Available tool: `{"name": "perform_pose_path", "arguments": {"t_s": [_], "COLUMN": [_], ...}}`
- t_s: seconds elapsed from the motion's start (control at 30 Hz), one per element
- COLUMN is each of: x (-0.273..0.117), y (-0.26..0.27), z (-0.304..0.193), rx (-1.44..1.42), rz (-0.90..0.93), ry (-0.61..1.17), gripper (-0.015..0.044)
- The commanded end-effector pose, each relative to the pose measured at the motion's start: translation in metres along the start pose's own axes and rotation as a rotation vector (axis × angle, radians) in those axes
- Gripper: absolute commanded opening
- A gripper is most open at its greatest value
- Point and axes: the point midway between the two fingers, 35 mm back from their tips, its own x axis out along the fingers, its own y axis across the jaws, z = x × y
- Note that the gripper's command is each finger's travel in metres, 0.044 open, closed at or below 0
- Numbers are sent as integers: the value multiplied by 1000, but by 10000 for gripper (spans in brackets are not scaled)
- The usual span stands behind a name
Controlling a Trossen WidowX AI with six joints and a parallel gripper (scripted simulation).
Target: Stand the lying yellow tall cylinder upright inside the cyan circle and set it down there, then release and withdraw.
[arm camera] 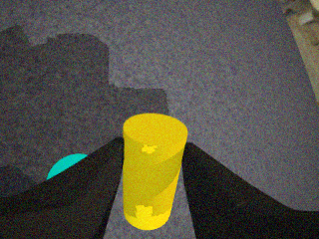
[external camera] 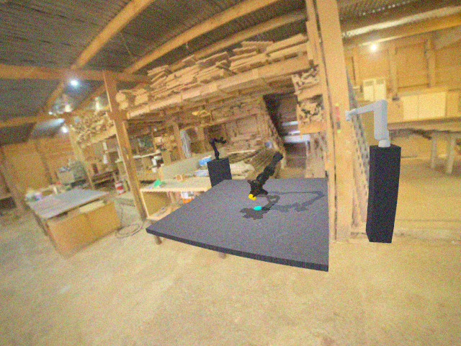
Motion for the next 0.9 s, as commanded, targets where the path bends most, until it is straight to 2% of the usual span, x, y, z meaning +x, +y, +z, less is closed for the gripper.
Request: {"name": "perform_pose_path", "arguments": {"t_s": [0.0,0.87], "x": [0,-5], "y": [-1,2], "z": [-2,-1], "rx": [7,49], "rz": [-8,-11], "ry": [-25,-203], "gripper": [105,105]}}
